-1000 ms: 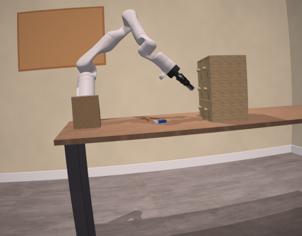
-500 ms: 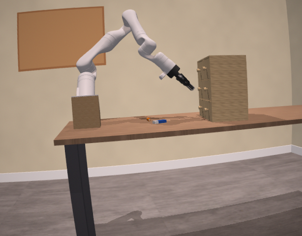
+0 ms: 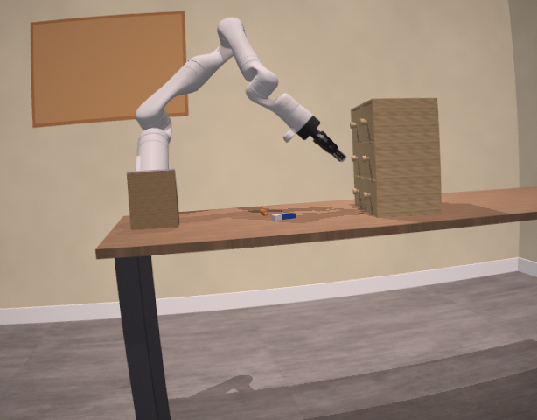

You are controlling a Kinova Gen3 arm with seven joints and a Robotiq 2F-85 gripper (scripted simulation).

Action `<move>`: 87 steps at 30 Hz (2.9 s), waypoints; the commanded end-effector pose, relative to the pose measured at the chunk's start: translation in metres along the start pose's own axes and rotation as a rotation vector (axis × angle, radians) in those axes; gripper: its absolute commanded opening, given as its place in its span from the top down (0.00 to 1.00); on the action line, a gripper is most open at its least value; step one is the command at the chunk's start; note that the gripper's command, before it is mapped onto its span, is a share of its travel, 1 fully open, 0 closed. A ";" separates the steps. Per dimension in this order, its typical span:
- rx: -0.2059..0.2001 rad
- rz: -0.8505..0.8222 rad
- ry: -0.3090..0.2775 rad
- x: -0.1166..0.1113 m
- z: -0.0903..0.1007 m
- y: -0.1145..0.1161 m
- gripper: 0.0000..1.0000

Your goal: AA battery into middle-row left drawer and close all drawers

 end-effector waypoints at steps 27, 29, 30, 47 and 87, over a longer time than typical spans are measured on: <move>-0.007 -0.009 0.003 -0.003 0.000 -0.002 0.67; -0.007 -0.009 0.003 -0.003 0.000 -0.002 0.67; -0.007 -0.009 0.003 -0.003 0.000 -0.002 0.67; -0.007 -0.009 0.003 -0.003 0.000 -0.002 0.67; -0.005 -0.008 0.000 0.022 -0.025 0.003 0.67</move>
Point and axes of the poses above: the point where the finger pads meet when closed, its own z axis back along the fingers, its own y axis across the jaws, x = y × z, the point moved 3 cm from there along z, back along the fingers, and after that the axes turned 12 degrees about -z, right-handed, at the moved point
